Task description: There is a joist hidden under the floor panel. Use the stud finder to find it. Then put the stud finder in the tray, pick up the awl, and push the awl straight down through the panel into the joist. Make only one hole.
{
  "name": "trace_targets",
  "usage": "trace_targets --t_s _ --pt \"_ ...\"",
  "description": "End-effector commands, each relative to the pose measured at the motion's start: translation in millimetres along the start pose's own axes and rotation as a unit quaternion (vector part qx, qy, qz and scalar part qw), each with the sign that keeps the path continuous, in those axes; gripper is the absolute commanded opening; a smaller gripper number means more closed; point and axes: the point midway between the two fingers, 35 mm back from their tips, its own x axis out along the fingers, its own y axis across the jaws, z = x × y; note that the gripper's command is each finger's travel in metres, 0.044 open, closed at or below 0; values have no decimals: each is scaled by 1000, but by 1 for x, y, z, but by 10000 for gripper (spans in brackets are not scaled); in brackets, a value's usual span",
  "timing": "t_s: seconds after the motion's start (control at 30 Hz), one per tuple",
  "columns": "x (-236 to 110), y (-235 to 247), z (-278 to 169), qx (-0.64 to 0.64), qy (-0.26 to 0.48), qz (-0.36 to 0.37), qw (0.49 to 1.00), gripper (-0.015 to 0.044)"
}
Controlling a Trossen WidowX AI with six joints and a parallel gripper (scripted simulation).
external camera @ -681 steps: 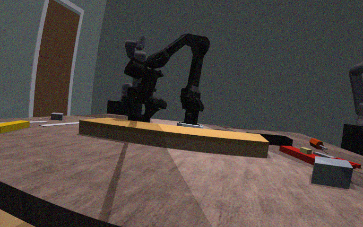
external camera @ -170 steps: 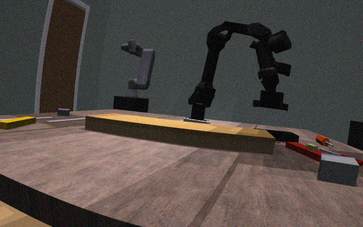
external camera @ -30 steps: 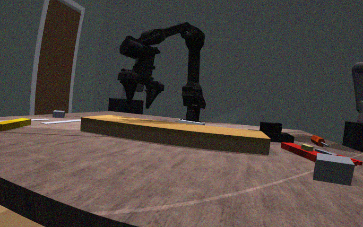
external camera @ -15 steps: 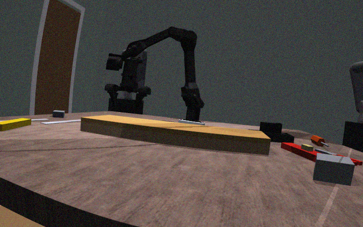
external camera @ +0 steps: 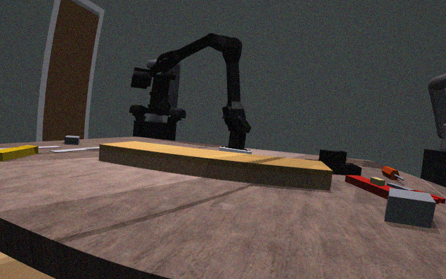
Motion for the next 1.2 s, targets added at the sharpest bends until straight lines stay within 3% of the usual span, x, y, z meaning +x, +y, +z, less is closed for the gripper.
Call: trace_targets --t_s 0.0,0.87,1.17 --pt "8 -1 1 0 -2 -3 1000 440" --pt "45 -2 5 0 -2 -3 1000 440" --pt "45 -2 5 0 -2 -3 1000 204"
